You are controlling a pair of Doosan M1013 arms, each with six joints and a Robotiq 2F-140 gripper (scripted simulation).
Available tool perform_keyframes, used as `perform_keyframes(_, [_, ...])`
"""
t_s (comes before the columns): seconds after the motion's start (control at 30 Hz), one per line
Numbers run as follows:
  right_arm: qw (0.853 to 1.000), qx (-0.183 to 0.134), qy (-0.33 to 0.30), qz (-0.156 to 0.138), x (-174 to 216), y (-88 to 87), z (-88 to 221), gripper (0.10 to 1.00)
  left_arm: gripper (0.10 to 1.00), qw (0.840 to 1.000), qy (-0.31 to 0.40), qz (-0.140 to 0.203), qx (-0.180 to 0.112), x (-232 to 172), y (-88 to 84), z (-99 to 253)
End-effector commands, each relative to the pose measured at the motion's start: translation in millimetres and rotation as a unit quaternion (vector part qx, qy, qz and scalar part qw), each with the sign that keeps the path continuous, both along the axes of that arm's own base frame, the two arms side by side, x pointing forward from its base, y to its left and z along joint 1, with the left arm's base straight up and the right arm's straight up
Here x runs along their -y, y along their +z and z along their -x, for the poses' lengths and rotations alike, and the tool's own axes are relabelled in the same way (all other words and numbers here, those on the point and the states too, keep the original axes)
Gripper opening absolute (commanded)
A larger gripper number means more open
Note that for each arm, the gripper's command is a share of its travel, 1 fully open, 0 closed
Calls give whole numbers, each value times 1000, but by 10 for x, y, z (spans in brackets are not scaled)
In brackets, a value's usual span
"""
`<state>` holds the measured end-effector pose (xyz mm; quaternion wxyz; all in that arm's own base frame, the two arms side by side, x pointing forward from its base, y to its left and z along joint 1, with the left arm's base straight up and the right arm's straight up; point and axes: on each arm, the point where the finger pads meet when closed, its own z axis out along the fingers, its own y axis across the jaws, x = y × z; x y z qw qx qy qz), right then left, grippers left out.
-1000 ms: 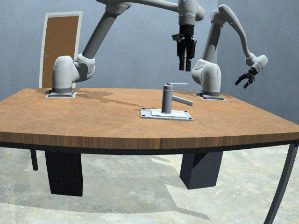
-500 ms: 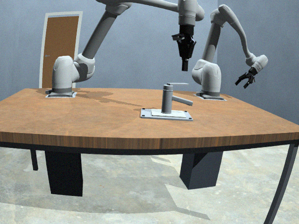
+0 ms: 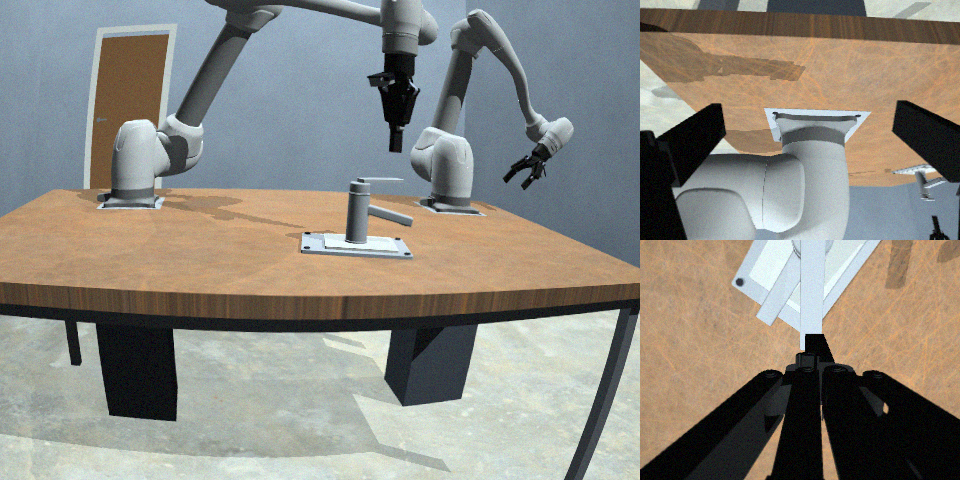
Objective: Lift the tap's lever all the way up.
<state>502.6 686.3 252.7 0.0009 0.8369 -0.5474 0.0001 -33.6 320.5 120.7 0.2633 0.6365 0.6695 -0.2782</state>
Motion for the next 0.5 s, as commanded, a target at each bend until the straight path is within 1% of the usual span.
perform_keyframes(0.0, [1000,0,0,-1,-2,14,-1,99,1000,1000,0,0,0,-2,3,1])
perform_keyframes(0.03, [1000,0,0,-1,-2,14,-1,99,1000,1000,0,0,0,-2,3,1])
perform_keyframes(0.07, [1000,0,0,-1,-2,14,-1,434,1000,1000,0,0,0,-2,3,1])
perform_keyframes(0.47, [1000,0,0,-1,-2,14,-1,434,1000,1000,0,0,0,-2,3,1])
